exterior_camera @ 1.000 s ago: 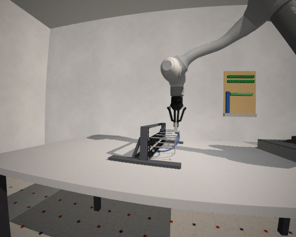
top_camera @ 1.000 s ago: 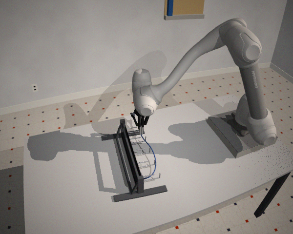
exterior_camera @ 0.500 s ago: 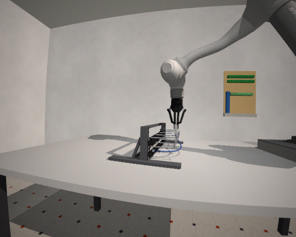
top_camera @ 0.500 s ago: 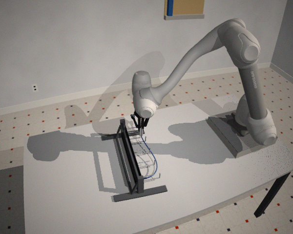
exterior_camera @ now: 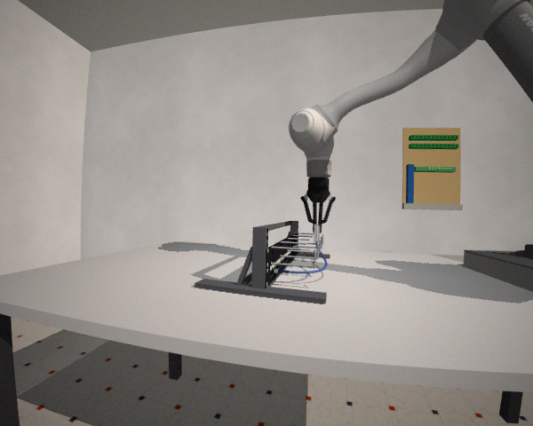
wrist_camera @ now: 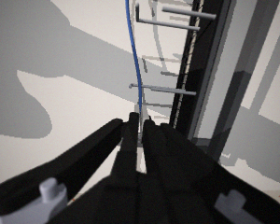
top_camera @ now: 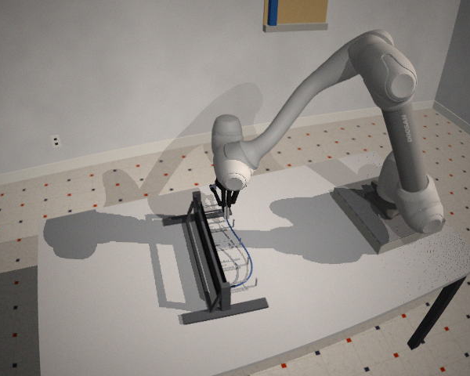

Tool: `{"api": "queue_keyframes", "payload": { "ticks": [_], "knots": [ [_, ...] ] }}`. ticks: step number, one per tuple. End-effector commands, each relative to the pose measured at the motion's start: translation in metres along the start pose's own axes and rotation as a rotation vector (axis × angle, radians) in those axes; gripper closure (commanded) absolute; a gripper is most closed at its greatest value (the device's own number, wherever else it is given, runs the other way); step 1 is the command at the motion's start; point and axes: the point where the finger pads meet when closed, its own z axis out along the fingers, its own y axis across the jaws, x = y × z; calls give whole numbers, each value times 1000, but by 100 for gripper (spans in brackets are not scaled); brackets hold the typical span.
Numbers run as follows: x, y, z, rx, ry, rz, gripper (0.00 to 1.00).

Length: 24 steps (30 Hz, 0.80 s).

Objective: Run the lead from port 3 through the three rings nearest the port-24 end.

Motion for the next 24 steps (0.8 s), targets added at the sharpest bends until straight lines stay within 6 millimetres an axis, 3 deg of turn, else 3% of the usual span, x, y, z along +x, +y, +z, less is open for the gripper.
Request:
{"api": "queue_keyframes", "payload": {
  "ticks": [1,24],
  "knots": [
    [-1,-2,3,3,-1,-4,100],
    [-1,20,4,3,-1,-4,100]
  ]
}}
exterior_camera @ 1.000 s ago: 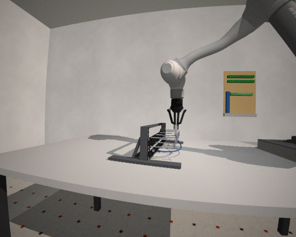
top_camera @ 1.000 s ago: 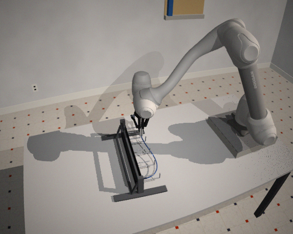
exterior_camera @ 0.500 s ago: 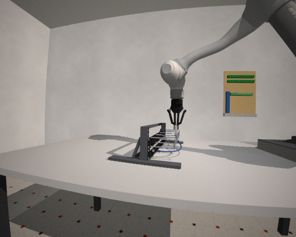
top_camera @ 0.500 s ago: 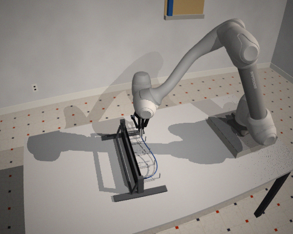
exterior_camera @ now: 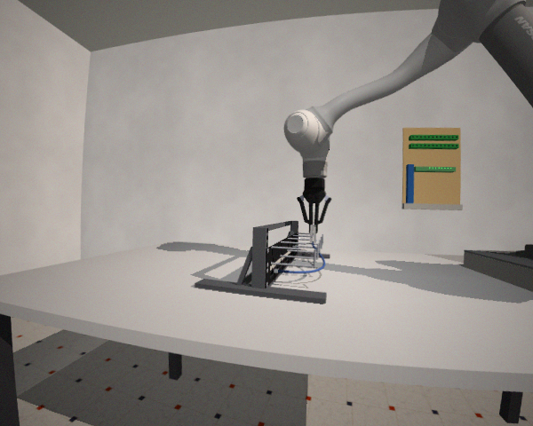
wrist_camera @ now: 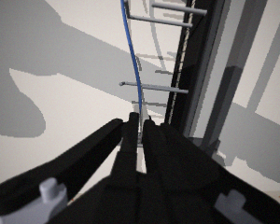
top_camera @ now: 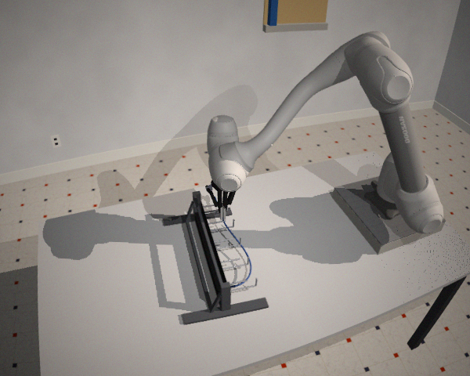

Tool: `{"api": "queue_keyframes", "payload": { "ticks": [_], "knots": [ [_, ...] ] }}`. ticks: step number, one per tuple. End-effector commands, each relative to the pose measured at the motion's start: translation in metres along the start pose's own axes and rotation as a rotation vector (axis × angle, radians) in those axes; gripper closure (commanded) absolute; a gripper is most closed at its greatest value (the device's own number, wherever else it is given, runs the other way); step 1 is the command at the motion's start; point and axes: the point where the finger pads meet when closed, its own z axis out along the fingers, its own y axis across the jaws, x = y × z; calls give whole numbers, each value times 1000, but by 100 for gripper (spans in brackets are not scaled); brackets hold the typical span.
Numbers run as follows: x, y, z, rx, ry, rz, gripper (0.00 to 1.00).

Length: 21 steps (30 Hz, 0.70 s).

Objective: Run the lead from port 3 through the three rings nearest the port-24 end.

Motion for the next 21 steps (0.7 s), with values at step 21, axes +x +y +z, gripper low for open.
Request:
{"api": "queue_keyframes", "payload": {
  "ticks": [21],
  "knots": [
    [1,24,1,1,-1,-4,100]
  ]
}}
